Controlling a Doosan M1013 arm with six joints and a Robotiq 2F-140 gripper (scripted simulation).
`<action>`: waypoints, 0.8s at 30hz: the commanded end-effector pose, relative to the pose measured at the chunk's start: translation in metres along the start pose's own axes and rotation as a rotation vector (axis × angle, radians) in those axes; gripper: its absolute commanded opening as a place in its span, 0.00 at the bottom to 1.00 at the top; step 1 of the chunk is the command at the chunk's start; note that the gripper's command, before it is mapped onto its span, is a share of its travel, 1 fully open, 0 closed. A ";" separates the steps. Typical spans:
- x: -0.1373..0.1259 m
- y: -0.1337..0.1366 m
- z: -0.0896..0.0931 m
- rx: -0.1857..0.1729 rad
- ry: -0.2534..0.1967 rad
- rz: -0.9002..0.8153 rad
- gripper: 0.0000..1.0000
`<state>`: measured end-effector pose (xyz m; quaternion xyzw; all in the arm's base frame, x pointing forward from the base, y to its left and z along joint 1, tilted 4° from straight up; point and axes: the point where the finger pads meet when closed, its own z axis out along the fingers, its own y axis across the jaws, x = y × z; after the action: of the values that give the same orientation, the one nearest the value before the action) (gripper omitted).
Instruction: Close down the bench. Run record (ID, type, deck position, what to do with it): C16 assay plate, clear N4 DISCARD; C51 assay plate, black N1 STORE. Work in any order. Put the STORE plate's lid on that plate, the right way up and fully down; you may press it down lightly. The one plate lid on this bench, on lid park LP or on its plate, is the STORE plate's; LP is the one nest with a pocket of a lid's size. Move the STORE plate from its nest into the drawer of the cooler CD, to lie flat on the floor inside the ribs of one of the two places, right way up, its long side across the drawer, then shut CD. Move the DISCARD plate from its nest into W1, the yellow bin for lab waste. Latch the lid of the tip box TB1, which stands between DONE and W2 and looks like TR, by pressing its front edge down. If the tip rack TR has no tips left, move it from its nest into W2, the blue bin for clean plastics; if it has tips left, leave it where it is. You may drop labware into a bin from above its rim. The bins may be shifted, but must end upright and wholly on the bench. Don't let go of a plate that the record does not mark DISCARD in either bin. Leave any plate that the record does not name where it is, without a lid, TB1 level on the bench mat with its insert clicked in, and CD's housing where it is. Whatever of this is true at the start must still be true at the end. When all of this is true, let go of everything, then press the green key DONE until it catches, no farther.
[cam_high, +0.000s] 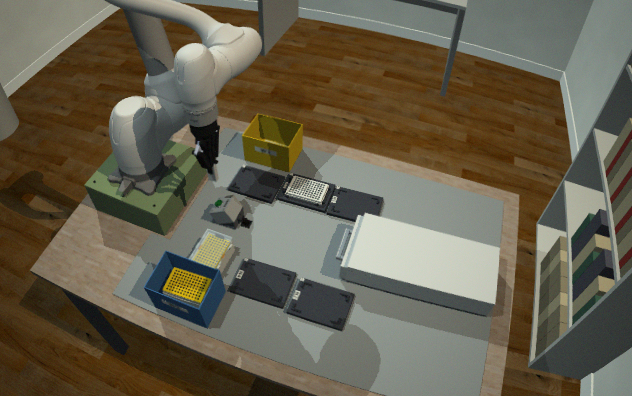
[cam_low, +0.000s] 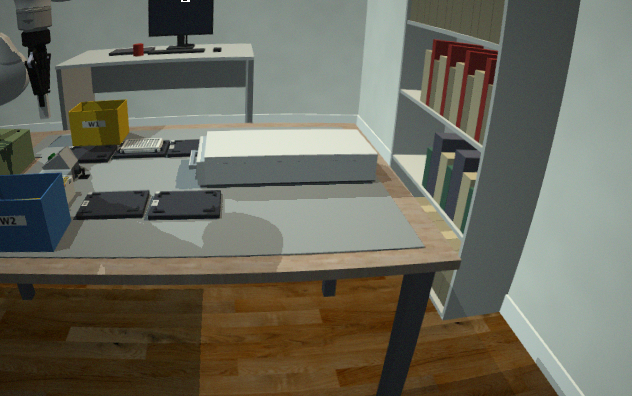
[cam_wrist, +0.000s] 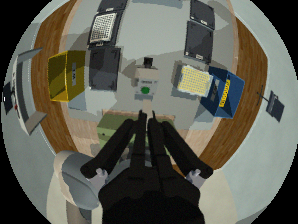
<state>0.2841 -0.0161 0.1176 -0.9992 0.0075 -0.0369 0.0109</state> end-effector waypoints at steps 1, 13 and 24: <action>0.000 0.000 0.000 0.000 0.000 0.000 0.00; 0.000 0.000 0.021 0.000 0.000 0.000 0.00; 0.000 0.000 0.045 0.000 0.000 0.000 0.00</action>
<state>0.2868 -0.0148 0.0786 -0.9992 0.0075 -0.0367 0.0107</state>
